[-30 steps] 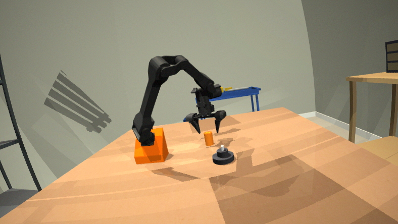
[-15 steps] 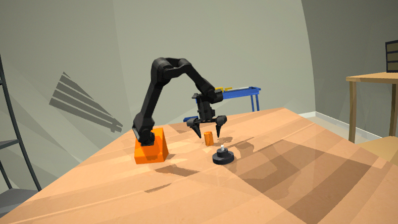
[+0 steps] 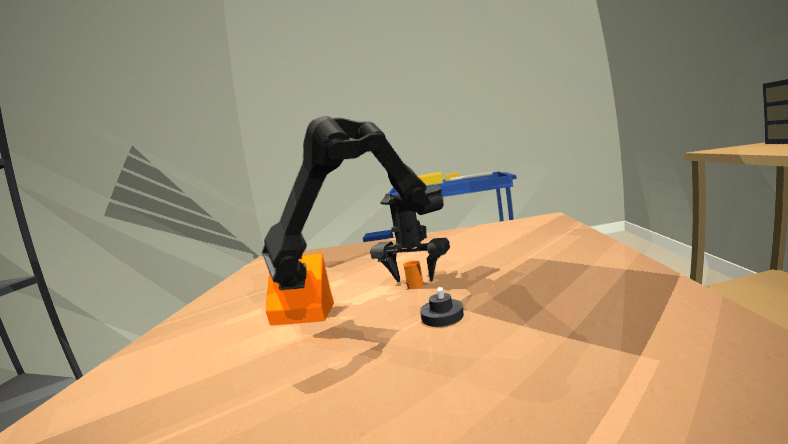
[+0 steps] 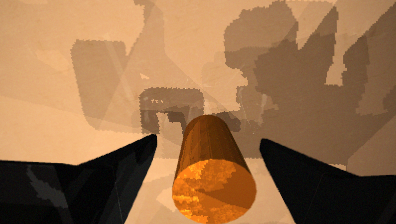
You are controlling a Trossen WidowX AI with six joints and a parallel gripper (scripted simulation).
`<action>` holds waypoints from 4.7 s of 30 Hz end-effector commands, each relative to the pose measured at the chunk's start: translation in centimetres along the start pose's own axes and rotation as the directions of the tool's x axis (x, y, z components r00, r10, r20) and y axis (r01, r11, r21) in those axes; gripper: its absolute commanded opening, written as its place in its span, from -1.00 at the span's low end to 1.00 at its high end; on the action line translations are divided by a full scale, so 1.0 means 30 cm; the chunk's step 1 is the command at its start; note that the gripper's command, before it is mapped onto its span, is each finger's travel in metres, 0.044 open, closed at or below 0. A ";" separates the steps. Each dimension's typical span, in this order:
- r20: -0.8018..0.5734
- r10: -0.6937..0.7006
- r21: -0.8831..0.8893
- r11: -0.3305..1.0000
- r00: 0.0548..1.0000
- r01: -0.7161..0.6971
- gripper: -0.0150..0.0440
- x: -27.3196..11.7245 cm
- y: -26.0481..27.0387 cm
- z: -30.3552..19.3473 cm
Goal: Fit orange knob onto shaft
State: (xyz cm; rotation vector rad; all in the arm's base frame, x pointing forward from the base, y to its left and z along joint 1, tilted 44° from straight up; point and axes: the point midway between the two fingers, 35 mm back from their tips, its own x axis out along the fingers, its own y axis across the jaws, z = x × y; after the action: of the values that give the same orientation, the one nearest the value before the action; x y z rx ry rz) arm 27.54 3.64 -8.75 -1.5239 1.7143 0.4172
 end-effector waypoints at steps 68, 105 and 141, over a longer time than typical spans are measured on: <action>0.010 -0.500 -0.011 0.866 0.866 0.500 -0.49 -0.611 0.055 0.022; 0.018 -0.880 -0.004 0.475 0.475 0.880 -0.49 -0.736 0.104 0.030; 0.017 -0.863 -0.001 0.505 0.505 0.863 -0.49 -0.722 0.101 0.030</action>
State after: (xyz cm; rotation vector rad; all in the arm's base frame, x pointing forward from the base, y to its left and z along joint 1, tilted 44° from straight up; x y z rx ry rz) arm 24.23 19.94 5.89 -2.1417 0.7051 -0.1179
